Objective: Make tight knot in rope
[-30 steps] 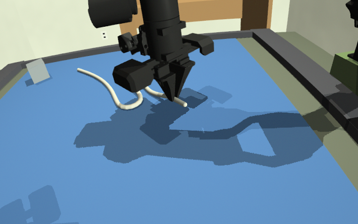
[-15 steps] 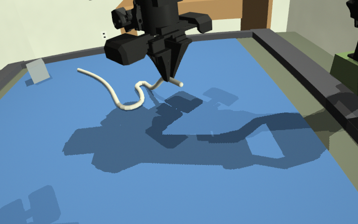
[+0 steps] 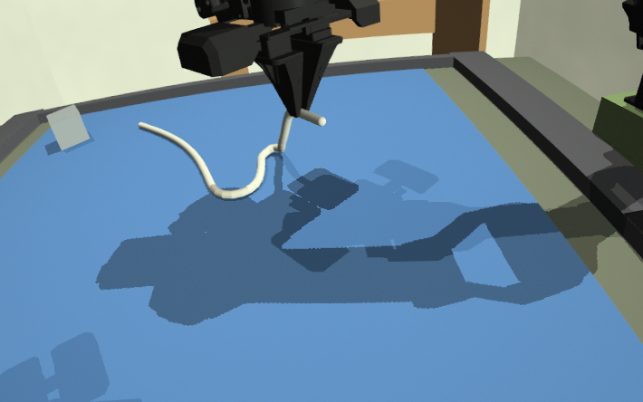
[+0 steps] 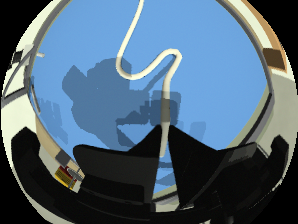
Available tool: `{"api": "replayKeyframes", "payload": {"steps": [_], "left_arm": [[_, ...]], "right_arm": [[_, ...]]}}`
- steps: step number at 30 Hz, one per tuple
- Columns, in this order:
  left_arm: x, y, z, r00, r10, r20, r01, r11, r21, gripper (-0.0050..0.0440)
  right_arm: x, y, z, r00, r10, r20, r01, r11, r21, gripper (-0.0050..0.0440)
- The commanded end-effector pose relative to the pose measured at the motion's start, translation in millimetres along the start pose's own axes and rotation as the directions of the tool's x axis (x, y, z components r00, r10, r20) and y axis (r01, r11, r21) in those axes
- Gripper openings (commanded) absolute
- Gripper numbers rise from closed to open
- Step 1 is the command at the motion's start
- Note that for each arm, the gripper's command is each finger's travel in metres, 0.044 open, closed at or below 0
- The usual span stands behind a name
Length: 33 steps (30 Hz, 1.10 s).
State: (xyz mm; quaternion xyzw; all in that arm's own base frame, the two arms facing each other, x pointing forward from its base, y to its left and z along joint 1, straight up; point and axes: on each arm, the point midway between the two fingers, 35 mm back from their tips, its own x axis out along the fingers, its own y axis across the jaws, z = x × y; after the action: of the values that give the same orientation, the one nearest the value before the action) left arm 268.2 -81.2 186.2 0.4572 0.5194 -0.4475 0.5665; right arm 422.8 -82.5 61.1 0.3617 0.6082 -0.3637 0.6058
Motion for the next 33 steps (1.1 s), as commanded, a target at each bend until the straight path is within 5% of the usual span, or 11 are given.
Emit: {"api": "replayKeyframes", "payload": {"steps": [1,33], "left_arm": [[-6,0,1,1.000,0.014,0.013,-0.014,1.000,0.003,0.0085],[-6,0,1,1.000,0.014,0.013,-0.014,1.000,0.003,0.0085]], "right_arm": [[-15,3,2,0.999,0.030,0.023,-0.030,1.000,-0.003,0.0030],[-12,-53,-20,0.999,0.026,0.021,-0.026,1.000,-0.003,0.0030]]}}
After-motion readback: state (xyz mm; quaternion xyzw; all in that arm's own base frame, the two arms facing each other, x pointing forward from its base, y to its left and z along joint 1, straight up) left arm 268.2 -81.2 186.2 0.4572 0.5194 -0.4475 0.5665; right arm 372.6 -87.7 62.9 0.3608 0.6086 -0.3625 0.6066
